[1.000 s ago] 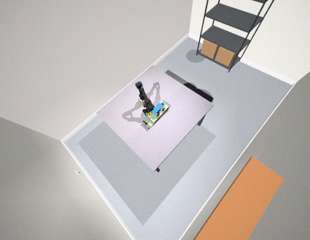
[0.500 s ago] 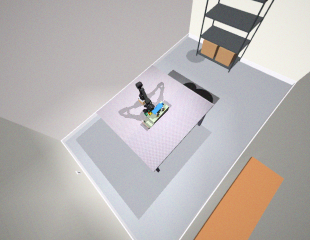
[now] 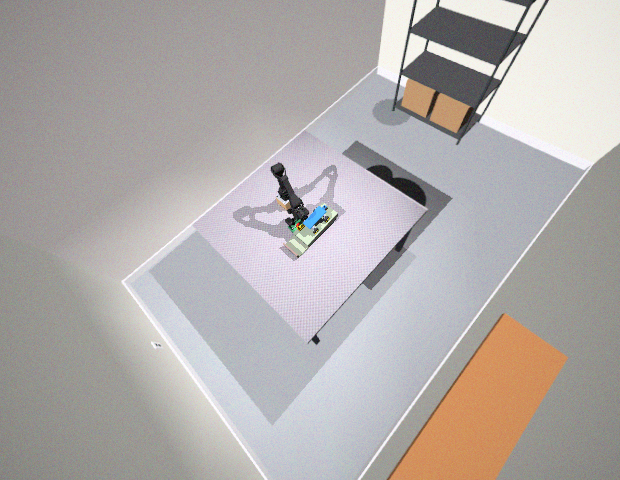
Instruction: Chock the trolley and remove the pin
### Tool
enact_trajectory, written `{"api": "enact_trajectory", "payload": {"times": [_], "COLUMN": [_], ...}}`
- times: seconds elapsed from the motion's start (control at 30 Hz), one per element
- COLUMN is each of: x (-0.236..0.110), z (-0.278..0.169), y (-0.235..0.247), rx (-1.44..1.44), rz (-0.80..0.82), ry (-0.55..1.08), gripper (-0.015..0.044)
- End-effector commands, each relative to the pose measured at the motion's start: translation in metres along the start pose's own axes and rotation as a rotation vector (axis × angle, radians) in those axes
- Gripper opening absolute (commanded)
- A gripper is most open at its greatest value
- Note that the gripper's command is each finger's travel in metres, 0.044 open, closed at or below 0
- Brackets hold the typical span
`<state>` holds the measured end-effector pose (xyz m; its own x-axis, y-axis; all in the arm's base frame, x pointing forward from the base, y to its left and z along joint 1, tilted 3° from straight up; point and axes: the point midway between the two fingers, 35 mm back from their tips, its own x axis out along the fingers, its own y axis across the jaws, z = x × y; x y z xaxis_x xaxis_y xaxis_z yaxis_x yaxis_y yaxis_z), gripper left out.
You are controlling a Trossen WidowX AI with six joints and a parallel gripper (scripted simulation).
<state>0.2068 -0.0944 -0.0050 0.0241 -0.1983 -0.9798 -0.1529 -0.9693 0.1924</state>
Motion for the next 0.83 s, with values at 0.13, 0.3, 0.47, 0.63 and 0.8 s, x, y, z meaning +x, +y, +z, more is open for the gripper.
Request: {"api": "enact_trajectory", "payload": {"times": [0.13, 0.3, 0.47, 0.63, 0.8], "x": [-0.024, -0.039, -0.055, -0.070, -0.076], "z": [0.000, 0.001, 0.002, 0.001, 0.001], "y": [0.003, 0.005, 0.008, 0.010, 0.012], "rx": [0.009, 0.009, 0.009, 0.009, 0.009], "rz": [0.007, 0.007, 0.007, 0.007, 0.007], "ry": [0.010, 0.009, 0.009, 0.010, 0.010], "gripper": [0.0440, 0.0440, 0.0440, 0.0440, 0.0440]}}
